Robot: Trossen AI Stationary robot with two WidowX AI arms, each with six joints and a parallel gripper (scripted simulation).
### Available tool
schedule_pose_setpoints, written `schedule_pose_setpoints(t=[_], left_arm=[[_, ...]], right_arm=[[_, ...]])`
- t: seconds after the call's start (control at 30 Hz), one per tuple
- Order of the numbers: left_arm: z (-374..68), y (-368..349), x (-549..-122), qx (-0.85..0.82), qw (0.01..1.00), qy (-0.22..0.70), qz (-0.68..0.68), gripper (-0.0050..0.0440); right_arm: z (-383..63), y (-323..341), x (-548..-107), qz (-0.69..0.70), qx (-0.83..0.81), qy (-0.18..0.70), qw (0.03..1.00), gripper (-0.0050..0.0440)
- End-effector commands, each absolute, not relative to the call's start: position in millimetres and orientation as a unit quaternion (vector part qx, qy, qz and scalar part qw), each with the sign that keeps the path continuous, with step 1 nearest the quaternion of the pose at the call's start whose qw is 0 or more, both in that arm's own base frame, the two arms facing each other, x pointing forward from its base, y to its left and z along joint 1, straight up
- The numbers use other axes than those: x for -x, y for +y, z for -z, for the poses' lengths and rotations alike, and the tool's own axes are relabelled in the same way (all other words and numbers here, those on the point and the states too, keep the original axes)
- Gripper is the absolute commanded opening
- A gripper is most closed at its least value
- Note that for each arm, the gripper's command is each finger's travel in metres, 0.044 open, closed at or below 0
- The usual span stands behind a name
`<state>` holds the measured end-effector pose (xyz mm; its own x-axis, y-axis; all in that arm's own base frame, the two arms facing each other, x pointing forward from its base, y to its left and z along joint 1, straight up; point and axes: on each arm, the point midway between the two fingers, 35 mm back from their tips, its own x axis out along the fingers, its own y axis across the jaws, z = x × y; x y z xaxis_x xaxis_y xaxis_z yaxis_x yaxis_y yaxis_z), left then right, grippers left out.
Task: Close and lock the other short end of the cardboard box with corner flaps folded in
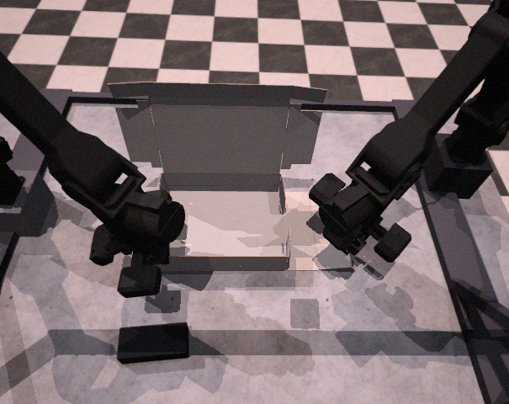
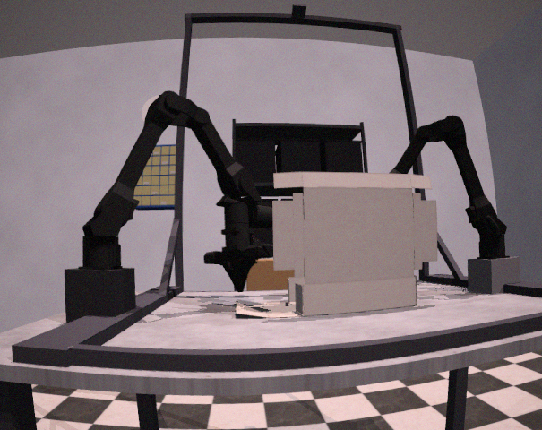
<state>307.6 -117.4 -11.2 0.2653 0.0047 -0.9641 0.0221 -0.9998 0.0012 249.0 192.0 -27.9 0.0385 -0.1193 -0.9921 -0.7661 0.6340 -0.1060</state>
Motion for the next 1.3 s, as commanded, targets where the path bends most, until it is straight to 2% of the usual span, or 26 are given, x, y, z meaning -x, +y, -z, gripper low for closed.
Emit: schedule_pose_setpoints(t=[0.0, 0.4, 0.7, 1.0, 1.27], left_arm=[[6, -120, -311, -0.801, 0.009, 0.002, 0.599, 0.0004], [6, -120, -311, -0.801, 0.009, 0.002, 0.599, 0.0004], [6, -120, -311, -0.801, 0.009, 0.002, 0.599, 0.0004], [6, -120, -311, -0.801, 0.009, 0.002, 0.599, 0.0004], [6, -120, -311, -0.801, 0.009, 0.002, 0.599, 0.0004]], right_arm=[[22, 198, -238, -0.347, 0.395, 0.596, 0.607, 0.0], [28, 198, -206, -0.513, 0.516, 0.478, 0.492, 0.0], [31, 199, -206, -0.508, 0.521, 0.474, 0.495, 0.0], [58, 192, -195, -0.439, 0.588, 0.418, 0.536, 0.0], [63, 195, -195, -0.401, 0.607, 0.366, 0.58, 0.0]])
